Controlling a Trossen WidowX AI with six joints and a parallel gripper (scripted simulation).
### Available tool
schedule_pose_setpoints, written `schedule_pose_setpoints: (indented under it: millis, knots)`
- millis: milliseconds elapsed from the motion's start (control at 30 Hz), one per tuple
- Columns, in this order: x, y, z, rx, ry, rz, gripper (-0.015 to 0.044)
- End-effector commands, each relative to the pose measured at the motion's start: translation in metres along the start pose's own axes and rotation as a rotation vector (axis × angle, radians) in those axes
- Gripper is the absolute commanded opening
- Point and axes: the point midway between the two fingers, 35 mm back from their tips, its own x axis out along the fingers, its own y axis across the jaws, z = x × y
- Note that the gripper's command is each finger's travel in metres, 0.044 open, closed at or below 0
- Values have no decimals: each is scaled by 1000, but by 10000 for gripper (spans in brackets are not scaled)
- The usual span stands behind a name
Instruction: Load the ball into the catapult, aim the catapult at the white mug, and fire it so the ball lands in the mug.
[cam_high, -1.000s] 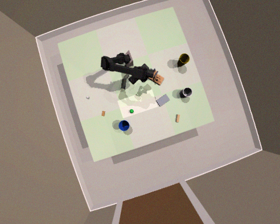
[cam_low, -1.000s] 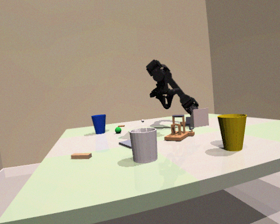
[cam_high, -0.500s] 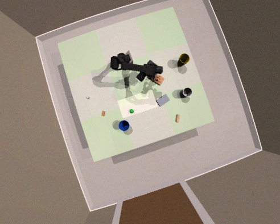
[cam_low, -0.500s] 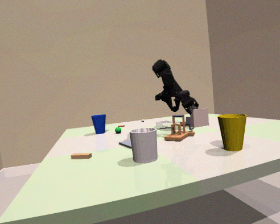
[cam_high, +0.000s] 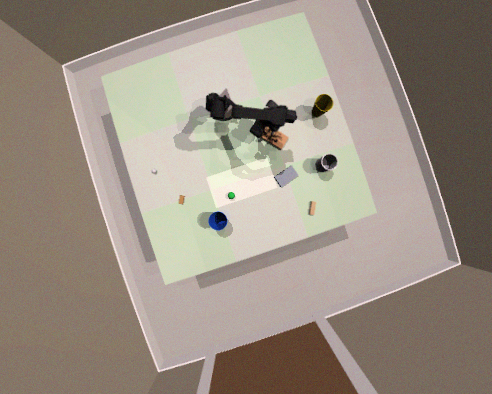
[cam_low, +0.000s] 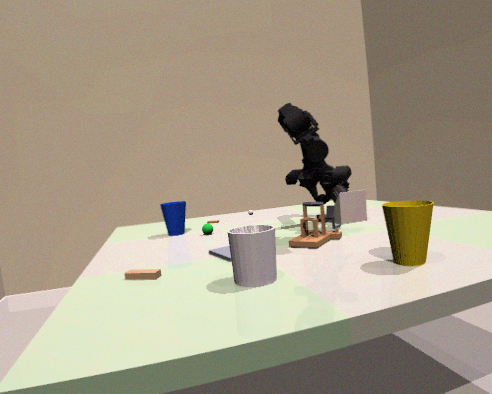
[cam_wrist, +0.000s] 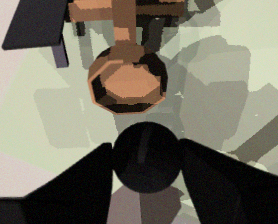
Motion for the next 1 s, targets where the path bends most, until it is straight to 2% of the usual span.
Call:
schedule_pose_setpoints:
  millis: [0,733,967]
  knots:
    - [3,7,3,-13,11,-2,0]
    - [30,7,14,-12,11,-3,0]
    - [24,6,14,-4,1,4,0]
